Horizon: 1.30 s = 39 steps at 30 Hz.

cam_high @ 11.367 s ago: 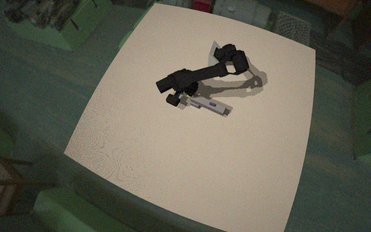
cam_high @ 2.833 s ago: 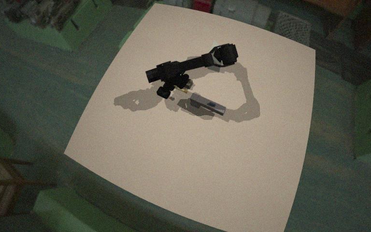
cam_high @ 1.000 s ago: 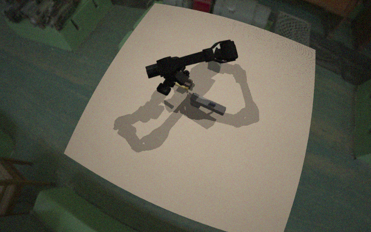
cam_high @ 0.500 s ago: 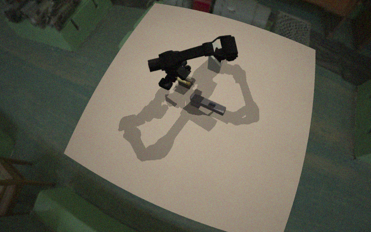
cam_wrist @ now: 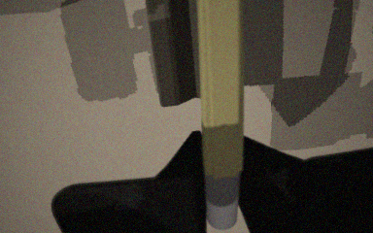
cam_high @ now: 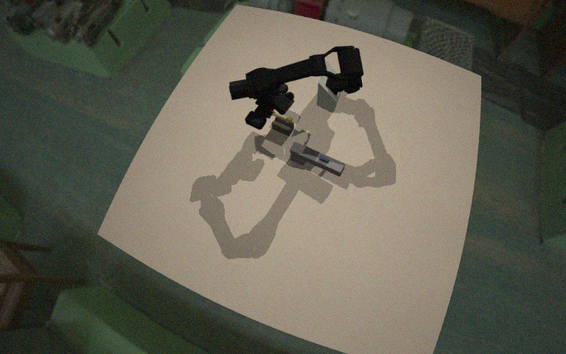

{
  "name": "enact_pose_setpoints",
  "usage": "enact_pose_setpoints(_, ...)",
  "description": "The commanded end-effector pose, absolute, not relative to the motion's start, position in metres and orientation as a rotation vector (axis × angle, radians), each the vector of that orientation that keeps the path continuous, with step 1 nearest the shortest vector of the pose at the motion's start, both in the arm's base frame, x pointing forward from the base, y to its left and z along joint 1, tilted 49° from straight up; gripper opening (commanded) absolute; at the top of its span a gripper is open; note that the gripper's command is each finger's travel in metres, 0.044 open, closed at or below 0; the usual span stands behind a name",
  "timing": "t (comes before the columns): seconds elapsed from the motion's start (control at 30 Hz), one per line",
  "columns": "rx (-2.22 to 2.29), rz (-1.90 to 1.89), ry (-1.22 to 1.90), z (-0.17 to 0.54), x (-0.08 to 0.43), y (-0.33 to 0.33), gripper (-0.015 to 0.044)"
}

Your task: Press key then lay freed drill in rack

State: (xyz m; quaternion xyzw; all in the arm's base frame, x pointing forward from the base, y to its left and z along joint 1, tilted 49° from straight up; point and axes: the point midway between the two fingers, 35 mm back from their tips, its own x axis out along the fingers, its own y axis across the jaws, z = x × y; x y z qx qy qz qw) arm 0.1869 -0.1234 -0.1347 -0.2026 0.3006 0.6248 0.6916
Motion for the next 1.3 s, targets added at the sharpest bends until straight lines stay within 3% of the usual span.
enact_pose_setpoints(0.0, -0.463, 1.398, 0.674, -0.132, 0.181, -0.125, 0.0)
enact_pose_setpoints(1.27, -0.462, 1.398, 0.672, -0.16, 0.187, -0.095, 0.0)
